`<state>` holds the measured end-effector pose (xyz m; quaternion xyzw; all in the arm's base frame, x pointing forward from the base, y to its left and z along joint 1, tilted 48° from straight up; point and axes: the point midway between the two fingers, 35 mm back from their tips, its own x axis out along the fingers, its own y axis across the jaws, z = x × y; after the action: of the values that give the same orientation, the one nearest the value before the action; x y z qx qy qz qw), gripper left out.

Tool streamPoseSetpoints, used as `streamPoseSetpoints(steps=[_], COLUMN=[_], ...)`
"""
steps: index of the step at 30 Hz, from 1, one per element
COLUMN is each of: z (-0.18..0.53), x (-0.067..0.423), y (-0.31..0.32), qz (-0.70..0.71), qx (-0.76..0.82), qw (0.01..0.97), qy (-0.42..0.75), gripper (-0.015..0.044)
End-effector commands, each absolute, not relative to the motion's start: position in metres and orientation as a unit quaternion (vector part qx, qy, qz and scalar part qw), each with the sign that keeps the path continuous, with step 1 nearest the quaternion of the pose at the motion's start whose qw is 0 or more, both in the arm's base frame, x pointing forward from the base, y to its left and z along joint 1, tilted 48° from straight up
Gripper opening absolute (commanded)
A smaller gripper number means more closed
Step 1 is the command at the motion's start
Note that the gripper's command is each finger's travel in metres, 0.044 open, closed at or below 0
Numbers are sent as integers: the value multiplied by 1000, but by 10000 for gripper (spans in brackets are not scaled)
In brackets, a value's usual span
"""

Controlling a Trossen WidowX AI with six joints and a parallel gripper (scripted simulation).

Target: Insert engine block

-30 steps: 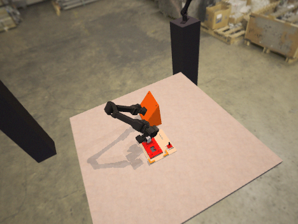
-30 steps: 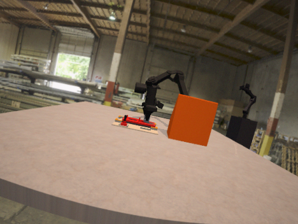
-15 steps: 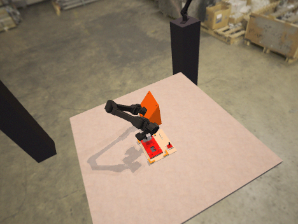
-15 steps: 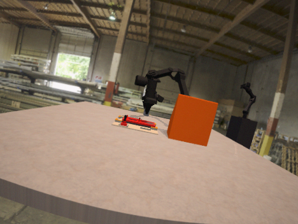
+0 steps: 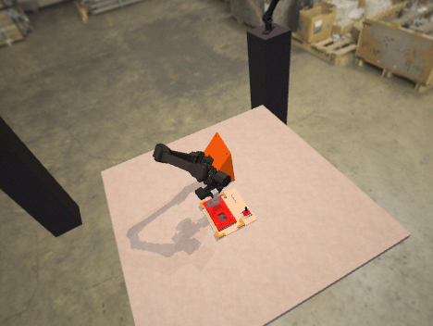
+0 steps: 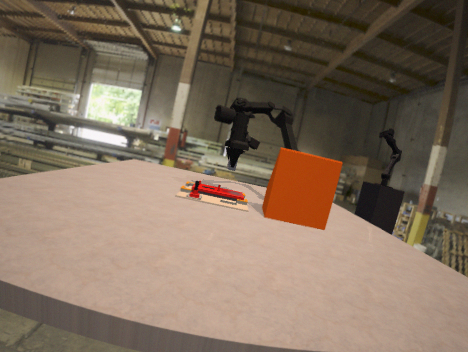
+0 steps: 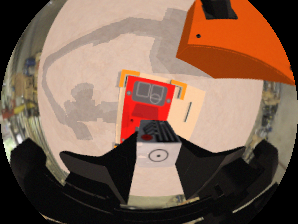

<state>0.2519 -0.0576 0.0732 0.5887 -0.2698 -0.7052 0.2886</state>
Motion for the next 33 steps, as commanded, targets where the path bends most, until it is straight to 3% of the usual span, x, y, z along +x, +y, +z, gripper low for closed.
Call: streamPoseSetpoints(steps=[1,16,33], z=[82,104,92], x=[254,252,251], y=[-48,-27,-40], qz=[-703,-699,-604], qx=[593,597,648], qw=[284,277,115], qy=[-271,-281,-450], gripper=[0,0,0])
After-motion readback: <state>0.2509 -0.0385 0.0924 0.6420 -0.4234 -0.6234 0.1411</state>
